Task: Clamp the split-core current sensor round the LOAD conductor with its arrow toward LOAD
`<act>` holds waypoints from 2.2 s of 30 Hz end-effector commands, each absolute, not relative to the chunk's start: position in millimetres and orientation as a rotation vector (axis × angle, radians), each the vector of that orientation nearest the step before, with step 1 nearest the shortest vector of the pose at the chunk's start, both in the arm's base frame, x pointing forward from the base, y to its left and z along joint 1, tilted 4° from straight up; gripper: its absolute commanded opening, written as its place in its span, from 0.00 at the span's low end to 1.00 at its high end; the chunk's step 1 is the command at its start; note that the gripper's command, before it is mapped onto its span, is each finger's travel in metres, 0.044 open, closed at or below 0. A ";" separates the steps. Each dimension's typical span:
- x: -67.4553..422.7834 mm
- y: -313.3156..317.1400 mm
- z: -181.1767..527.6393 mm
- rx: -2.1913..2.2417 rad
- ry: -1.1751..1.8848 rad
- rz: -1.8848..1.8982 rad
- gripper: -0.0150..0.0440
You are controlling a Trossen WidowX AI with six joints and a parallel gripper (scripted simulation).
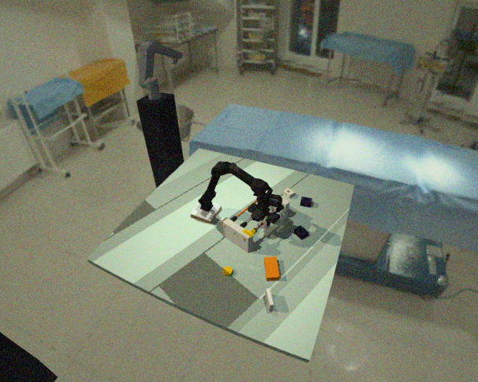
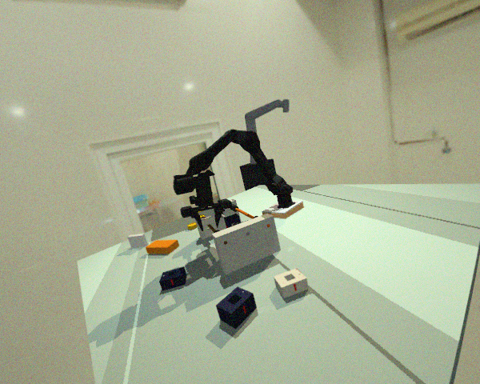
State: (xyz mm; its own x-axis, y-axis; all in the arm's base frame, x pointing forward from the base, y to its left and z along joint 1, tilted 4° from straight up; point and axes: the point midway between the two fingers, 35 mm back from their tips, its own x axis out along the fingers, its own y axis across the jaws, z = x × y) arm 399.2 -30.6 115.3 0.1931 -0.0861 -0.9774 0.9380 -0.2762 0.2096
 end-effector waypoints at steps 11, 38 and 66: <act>399.1 -30.6 115.4 1.461 0.863 -1.282 1.00; 367.0 -18.2 206.9 1.499 0.746 -1.177 1.00; 367.0 -18.2 206.9 1.499 0.746 -1.177 1.00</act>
